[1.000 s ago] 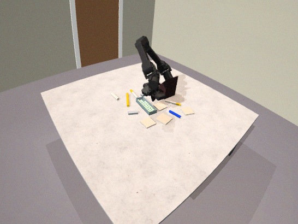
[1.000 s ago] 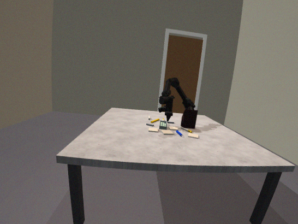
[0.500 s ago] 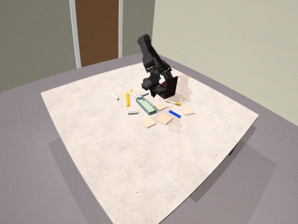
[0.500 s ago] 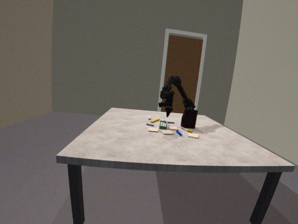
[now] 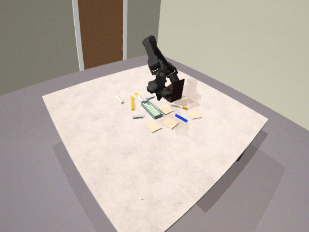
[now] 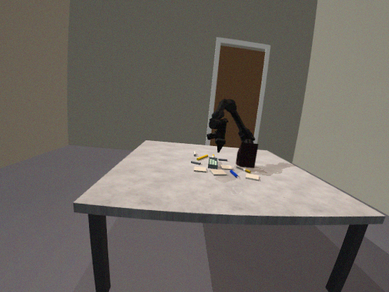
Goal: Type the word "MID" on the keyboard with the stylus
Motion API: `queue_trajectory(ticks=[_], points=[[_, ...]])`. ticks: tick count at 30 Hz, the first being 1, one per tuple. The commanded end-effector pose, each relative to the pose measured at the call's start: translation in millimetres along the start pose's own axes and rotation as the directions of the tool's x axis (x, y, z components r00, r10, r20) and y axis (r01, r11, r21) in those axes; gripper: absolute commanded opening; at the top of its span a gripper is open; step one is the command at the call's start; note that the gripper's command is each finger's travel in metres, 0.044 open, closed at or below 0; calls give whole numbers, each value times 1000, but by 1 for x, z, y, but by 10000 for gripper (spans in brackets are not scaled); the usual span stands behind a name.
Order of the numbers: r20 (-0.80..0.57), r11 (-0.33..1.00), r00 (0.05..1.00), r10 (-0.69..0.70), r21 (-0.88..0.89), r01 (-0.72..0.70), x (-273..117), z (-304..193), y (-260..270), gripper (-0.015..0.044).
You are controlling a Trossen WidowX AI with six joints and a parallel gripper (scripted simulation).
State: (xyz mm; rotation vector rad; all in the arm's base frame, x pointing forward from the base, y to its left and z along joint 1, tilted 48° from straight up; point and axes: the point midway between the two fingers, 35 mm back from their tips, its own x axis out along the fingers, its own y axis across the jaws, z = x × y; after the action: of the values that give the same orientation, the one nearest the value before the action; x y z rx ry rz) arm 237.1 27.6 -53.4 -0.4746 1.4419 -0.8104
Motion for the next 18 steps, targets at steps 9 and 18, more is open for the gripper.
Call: queue_trajectory(ticks=[9, 18], points=[[-65, 631, 969, 237, -748, -204, 21, -48, 74, 150], [-147, -196, 878, 456, -979, -62, 34, -99, 130, 150]])
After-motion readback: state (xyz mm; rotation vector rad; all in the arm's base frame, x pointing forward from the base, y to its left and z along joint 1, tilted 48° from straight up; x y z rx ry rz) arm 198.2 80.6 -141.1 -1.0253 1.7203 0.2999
